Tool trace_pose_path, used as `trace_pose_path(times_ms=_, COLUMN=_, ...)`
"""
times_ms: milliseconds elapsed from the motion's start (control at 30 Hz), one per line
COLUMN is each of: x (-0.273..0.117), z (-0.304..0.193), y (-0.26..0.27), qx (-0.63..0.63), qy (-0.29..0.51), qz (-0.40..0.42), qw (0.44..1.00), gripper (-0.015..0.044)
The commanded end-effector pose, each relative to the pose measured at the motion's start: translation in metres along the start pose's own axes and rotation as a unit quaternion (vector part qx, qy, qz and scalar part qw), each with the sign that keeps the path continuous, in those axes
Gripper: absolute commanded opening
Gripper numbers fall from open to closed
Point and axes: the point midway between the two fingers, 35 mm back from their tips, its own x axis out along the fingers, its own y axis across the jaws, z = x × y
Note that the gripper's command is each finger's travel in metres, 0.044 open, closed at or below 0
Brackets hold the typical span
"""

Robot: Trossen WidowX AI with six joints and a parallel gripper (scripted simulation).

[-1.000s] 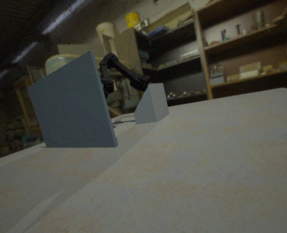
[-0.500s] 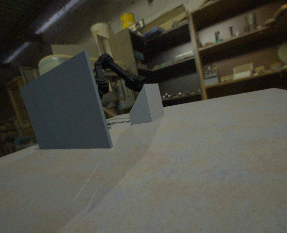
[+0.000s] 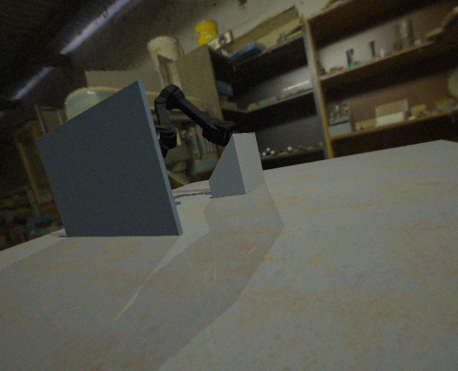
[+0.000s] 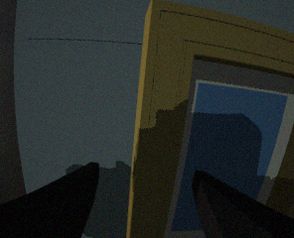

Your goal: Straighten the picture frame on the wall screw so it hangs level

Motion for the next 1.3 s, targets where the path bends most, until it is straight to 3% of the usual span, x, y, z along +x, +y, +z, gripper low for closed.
trace_pose_path(times_ms=0, x=-0.024, z=0.005, y=-0.003, qx=0.021, qy=-0.001, qz=-0.002, qw=1.0, gripper=0.026)
trace_pose_path(times_ms=200, x=-0.09, z=0.0, y=-0.007, qx=0.076, qy=0.001, qz=-0.001, qw=0.997, gripper=0.026)
trace_pose_path(times_ms=400, x=-0.093, z=0.004, y=-0.004, qx=0.072, qy=-0.002, qz=0.0, qw=0.997, gripper=0.026)
trace_pose_path(times_ms=833, x=-0.168, z=0.008, y=0.027, qx=0.127, qy=0.002, qz=-0.002, qw=0.992, gripper=0.026)
trace_pose_path(times_ms=1267, x=-0.175, z=0.004, y=0.031, qx=0.133, qy=0.003, qz=-0.003, qw=0.991, gripper=0.026)
